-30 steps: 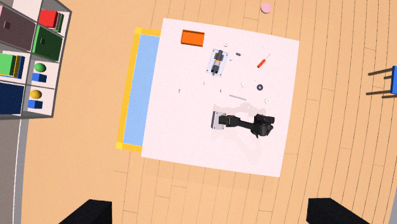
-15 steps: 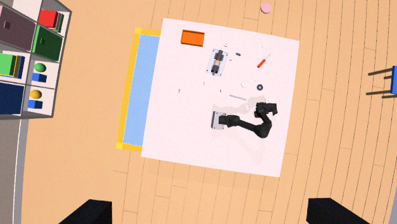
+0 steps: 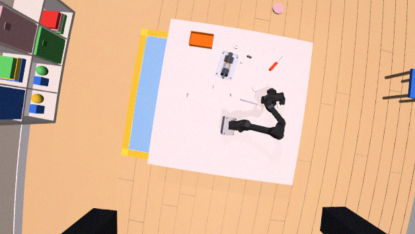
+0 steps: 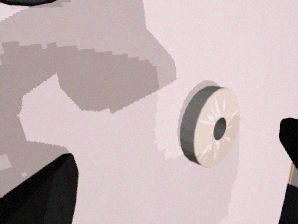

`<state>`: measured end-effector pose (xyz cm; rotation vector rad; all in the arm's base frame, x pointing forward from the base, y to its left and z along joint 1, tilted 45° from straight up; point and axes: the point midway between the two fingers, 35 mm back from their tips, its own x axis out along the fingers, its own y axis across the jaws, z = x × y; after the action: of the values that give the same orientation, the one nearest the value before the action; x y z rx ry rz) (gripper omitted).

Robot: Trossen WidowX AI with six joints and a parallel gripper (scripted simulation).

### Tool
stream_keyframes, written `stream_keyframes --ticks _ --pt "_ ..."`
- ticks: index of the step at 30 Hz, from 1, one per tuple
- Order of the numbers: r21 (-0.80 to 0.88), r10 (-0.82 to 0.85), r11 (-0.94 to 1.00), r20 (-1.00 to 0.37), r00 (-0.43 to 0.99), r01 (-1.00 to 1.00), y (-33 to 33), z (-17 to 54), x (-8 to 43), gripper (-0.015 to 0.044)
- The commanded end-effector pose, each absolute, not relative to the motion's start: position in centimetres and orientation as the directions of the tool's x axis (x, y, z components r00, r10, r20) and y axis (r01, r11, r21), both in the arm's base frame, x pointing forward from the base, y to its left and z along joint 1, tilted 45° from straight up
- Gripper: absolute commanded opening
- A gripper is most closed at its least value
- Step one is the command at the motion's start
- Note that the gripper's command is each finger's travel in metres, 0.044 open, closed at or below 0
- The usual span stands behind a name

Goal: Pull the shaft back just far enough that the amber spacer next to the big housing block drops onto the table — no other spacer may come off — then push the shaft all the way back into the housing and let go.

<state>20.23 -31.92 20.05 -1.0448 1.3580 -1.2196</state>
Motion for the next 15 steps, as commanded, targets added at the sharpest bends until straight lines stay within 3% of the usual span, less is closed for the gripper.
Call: stream_keyframes --ticks 1,7,15 --pt "-0.979 -0.984 0.179 -0.180 0.002 0.093 -28.8 16.5 25.8 0.0440" --pt "-0.946 -0.956 0.276 -0.251 0.153 0.168 -23.0 11.2 31.4 0.0440" --pt "-0.895 -0.898 0.398 -0.334 0.286 0.204 -15.7 3.9 35.0 0.0440"
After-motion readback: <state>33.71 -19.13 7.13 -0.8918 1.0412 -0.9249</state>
